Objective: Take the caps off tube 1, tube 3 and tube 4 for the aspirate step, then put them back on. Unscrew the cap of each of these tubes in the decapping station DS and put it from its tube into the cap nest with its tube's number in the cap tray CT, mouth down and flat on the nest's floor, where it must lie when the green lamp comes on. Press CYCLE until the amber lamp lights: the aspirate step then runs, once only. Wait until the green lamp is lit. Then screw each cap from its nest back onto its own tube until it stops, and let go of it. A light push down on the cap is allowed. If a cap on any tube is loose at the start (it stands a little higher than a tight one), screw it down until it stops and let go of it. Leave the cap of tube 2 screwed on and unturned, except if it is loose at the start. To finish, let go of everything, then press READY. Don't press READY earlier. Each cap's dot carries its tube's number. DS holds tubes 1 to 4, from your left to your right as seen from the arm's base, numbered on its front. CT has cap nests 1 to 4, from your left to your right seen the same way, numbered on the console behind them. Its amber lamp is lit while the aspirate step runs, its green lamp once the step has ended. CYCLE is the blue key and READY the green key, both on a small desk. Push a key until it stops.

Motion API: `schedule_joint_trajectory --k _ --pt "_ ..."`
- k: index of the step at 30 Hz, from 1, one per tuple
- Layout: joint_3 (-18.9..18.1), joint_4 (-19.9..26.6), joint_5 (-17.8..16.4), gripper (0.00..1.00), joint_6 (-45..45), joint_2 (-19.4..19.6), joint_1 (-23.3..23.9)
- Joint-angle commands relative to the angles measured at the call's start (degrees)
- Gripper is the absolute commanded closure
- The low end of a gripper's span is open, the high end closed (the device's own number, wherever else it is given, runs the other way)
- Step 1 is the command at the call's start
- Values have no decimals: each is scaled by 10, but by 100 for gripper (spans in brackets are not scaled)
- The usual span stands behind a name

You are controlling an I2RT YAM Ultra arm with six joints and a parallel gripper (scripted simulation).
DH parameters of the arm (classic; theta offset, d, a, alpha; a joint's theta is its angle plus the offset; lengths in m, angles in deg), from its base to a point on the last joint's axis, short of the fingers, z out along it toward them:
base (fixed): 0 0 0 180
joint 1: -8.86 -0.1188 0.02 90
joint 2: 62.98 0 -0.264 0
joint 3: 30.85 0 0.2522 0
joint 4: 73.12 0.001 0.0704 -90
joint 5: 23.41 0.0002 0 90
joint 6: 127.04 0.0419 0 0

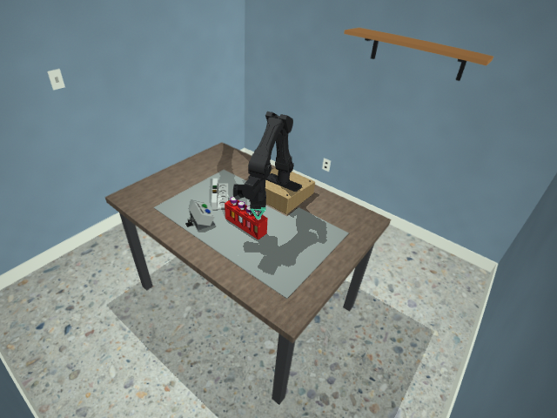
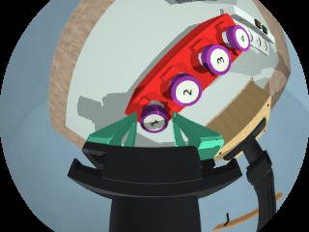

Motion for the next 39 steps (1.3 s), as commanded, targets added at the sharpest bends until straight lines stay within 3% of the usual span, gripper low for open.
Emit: schedule_joint_trajectory --k 1,4,25,26,39 --pt "-6 0 0 51 133 -3 0" --pt "-7 1 0 51 227 -3 -1" --pt "-14 6 0 51 228 -1 -2" --pt "-14 6 0 100 228 -1 -2" --pt "-14 6 0 100 200 -1 -2"
